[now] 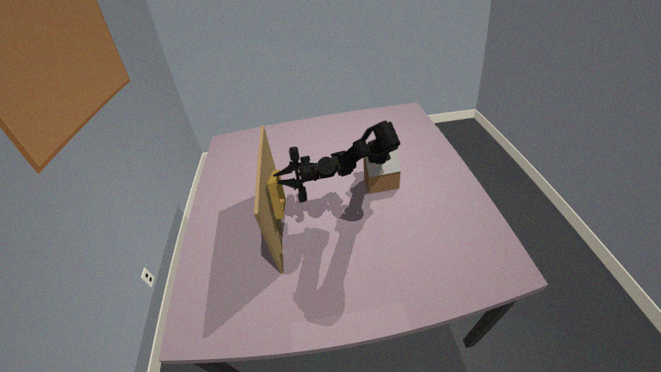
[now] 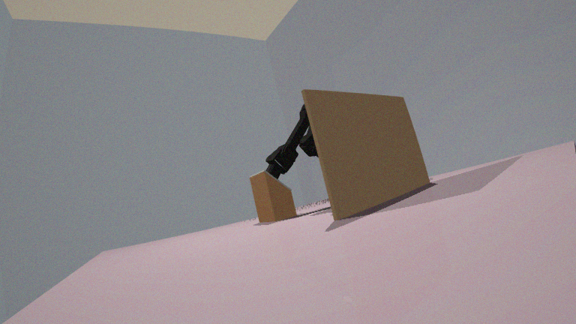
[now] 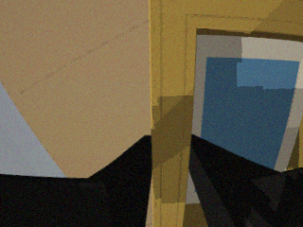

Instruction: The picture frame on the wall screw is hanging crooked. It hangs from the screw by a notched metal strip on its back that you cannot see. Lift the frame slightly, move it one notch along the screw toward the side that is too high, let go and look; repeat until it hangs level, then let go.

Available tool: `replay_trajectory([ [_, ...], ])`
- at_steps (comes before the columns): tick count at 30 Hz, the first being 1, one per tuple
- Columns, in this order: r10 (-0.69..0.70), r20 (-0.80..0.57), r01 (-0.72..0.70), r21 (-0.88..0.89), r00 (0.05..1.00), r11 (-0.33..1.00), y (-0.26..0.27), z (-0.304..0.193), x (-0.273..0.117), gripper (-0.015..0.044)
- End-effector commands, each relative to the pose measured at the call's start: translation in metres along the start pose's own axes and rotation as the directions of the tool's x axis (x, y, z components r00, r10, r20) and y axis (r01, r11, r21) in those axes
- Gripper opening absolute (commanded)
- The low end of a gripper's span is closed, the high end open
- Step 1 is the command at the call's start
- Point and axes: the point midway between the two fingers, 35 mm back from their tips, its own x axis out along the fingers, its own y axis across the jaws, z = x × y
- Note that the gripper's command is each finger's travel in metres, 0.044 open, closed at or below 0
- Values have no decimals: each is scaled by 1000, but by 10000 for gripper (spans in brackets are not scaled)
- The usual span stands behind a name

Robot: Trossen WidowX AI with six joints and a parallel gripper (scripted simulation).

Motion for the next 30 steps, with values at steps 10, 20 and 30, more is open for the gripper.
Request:
replay_trajectory([
  [10,11,-4,-11,5,1000,1000,-2,0,1,0],
  [20,11,-4,-11,6,1000,1000,-5,0,1,0],
  [30,18,-3,-18,3,1000,1000,-4,1,1,0],
])
